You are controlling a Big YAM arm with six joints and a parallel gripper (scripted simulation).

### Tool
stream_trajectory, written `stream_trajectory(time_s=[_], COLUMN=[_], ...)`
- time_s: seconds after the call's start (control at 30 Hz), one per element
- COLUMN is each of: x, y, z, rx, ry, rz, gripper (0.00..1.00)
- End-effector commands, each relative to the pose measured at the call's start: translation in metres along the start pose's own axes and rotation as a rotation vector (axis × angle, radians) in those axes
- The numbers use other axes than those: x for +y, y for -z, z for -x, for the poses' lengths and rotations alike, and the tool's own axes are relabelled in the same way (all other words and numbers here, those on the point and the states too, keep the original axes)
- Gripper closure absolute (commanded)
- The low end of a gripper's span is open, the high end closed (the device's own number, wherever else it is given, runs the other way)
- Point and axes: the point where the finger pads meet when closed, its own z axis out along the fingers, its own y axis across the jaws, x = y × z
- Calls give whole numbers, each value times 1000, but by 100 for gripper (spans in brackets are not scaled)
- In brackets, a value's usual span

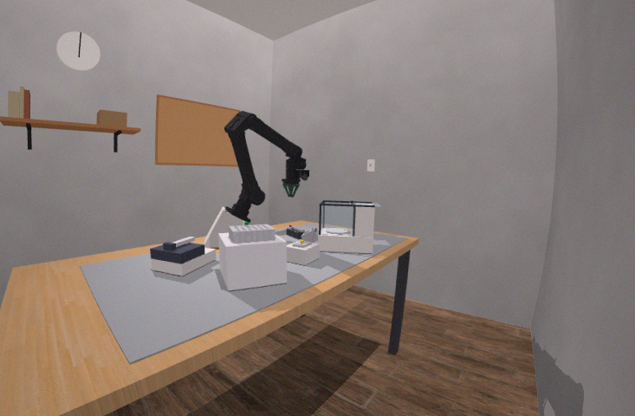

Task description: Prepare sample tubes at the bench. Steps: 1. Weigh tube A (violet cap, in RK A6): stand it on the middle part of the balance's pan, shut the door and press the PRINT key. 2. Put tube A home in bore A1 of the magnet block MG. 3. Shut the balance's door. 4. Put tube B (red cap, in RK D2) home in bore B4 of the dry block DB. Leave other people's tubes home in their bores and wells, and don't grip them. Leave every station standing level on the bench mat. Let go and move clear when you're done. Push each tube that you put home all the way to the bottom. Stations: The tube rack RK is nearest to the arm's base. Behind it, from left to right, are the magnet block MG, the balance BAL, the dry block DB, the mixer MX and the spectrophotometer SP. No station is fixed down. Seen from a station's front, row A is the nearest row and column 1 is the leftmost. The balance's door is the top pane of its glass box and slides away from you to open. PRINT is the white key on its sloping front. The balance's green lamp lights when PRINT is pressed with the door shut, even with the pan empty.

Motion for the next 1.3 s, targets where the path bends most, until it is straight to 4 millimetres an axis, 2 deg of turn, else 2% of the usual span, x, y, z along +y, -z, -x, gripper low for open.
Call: stream_trajectory(time_s=[0.0,0.17,0.27,1.27], x=[1,1,2,0], y=[28,37,35,85], z=[16,16,15,14], rx=[-44,-47,-34,-41], ry=[-24,-26,-21,-27], rz=[18,20,15,24], gripper=[70,70,70,70])
